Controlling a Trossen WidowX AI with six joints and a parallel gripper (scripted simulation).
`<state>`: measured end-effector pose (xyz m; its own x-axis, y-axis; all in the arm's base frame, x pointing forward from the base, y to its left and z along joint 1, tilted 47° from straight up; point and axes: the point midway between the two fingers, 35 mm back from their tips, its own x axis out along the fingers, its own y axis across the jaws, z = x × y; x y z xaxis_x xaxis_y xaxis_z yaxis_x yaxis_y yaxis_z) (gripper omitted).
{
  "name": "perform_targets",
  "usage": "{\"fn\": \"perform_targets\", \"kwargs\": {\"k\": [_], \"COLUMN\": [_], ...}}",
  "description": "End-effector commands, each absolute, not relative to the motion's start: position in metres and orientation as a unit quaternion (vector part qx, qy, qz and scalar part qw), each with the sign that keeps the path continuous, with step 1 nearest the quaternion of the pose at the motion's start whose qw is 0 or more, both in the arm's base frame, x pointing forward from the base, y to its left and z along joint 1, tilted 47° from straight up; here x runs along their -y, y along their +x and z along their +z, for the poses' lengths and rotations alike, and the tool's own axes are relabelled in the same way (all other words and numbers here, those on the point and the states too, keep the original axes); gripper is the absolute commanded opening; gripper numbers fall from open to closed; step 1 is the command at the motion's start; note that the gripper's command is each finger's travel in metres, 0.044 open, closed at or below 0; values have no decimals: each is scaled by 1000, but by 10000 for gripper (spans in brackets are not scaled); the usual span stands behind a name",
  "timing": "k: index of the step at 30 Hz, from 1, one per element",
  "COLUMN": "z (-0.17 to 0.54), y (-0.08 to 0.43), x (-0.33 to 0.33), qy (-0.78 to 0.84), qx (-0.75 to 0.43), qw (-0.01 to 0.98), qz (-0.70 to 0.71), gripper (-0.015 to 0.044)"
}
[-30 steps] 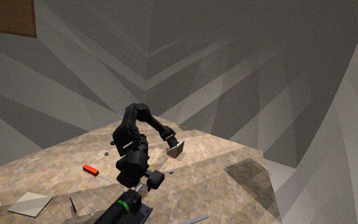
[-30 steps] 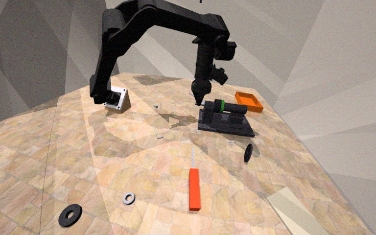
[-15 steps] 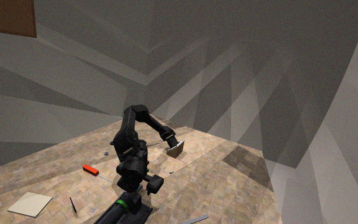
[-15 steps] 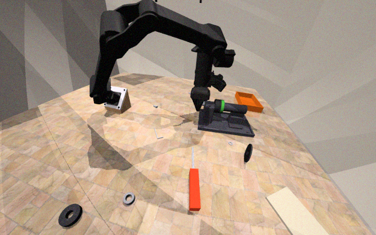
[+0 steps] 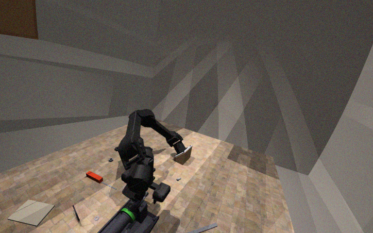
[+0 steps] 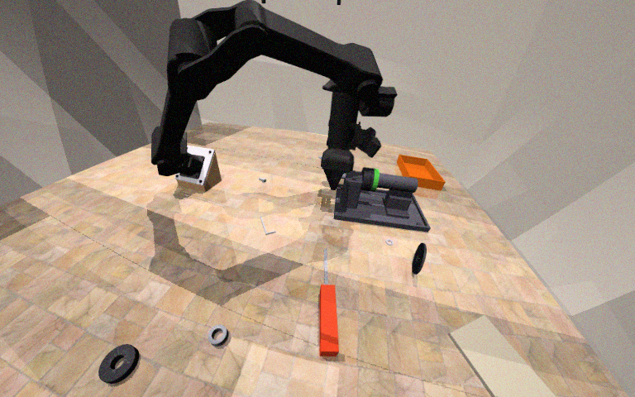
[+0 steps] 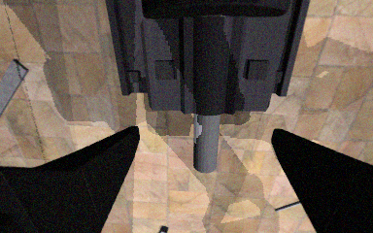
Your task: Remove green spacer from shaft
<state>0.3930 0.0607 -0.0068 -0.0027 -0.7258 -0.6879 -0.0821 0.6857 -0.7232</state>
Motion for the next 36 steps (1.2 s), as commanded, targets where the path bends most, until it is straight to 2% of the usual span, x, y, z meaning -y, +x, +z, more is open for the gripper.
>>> {"fn": "perform_targets", "kwargs": {"k": [1,36], "z": [-7,-19], "y": [393,393], "x": [-59,-46], "qy": [-309,-309], "qx": [-661,-661], "qw": [635,635], "qz": [-252,-252], "gripper": [440,440]}}
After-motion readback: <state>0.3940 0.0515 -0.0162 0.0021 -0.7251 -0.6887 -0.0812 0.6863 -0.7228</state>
